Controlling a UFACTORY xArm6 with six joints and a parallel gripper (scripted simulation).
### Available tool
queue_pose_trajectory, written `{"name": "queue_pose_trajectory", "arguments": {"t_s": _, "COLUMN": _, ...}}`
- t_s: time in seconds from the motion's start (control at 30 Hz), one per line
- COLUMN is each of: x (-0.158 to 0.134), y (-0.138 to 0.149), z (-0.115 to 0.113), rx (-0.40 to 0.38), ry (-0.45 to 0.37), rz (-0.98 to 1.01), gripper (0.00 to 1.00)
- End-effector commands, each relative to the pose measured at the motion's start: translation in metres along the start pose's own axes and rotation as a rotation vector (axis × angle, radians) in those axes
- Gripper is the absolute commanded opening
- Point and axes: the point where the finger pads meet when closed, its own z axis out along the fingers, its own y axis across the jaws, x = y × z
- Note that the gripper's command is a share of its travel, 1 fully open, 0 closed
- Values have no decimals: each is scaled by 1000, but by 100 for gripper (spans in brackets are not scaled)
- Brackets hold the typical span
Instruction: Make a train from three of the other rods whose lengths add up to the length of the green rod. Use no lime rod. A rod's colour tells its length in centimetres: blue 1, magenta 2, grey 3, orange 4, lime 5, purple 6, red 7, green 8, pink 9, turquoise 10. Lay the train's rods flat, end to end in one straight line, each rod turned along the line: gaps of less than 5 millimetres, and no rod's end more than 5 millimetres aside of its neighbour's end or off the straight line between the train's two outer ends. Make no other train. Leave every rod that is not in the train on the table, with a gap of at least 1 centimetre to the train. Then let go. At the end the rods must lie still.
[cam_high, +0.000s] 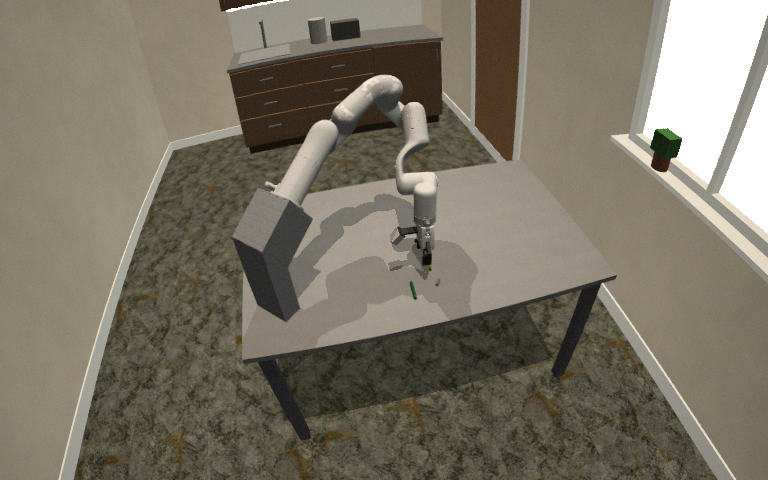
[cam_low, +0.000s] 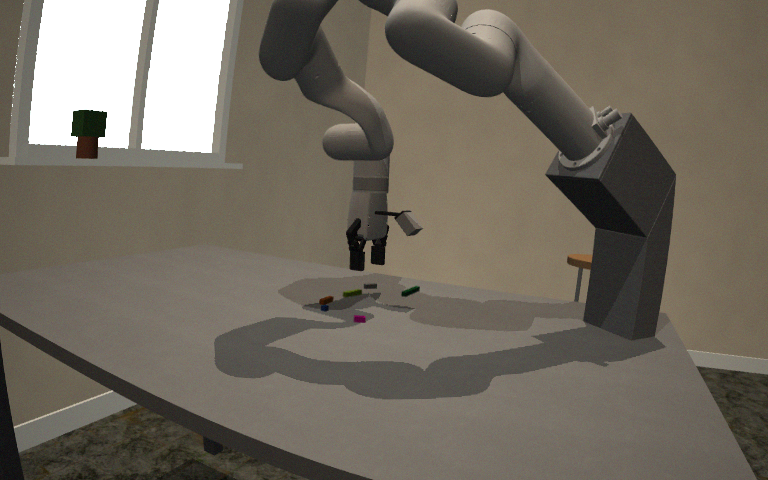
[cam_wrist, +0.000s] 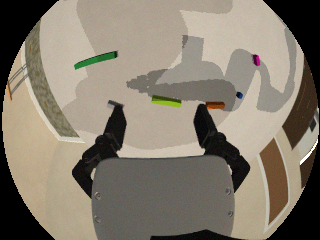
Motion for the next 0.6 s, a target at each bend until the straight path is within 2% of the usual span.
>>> {"name": "queue_pose_trajectory", "arguments": {"t_s": 0.0, "x": -3, "y": 17, "z": -1, "rx": 8, "ry": -11, "rz": -167, "gripper": 100}}
{"name": "queue_pose_trajectory", "arguments": {"t_s": 0.47, "x": -7, "y": 64, "z": -3, "rx": 11, "ry": -10, "rz": -598, "gripper": 100}}
{"name": "queue_pose_trajectory", "arguments": {"t_s": 0.53, "x": -7, "y": 64, "z": -3, "rx": 11, "ry": -10, "rz": -598, "gripper": 100}}
{"name": "queue_pose_trajectory", "arguments": {"t_s": 0.57, "x": -8, "y": 74, "z": -4, "rx": 11, "ry": -11, "rz": -693, "gripper": 100}}
